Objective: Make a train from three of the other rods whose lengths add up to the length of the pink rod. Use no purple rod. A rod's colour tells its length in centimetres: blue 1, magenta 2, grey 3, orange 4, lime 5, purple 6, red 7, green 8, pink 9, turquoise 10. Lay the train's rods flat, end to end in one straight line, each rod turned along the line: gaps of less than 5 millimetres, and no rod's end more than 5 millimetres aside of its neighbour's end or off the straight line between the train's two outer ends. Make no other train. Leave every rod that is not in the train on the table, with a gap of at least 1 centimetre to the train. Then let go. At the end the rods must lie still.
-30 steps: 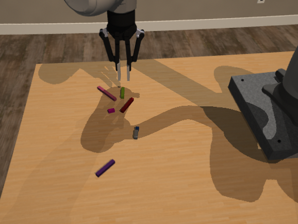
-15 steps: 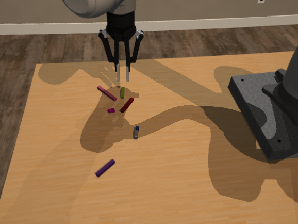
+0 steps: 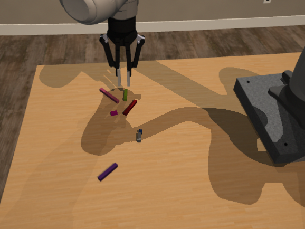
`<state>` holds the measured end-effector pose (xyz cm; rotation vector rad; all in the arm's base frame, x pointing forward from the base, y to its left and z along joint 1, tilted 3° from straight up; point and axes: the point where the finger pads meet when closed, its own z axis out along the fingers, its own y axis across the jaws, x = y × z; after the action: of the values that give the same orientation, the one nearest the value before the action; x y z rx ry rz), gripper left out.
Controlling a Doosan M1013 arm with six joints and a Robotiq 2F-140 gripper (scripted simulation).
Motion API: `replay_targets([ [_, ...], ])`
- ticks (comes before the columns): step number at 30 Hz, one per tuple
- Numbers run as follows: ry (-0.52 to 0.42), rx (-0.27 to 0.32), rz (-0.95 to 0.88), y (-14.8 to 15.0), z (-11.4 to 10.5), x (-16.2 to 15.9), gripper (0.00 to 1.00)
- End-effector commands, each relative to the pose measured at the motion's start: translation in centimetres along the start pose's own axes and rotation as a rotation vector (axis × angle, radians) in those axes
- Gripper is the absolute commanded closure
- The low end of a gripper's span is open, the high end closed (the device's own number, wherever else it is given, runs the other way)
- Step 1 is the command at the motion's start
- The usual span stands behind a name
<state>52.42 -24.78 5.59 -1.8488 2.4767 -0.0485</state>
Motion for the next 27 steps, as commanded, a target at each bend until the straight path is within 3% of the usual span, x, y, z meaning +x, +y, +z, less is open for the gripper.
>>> replay_targets([
  [1,-0.004,-0.008,-0.001,0.4,1.1,-0.2,0.85],
  [27,-0.004,-0.008,-0.001,0.4,3.4,-0.2,0.85],
])
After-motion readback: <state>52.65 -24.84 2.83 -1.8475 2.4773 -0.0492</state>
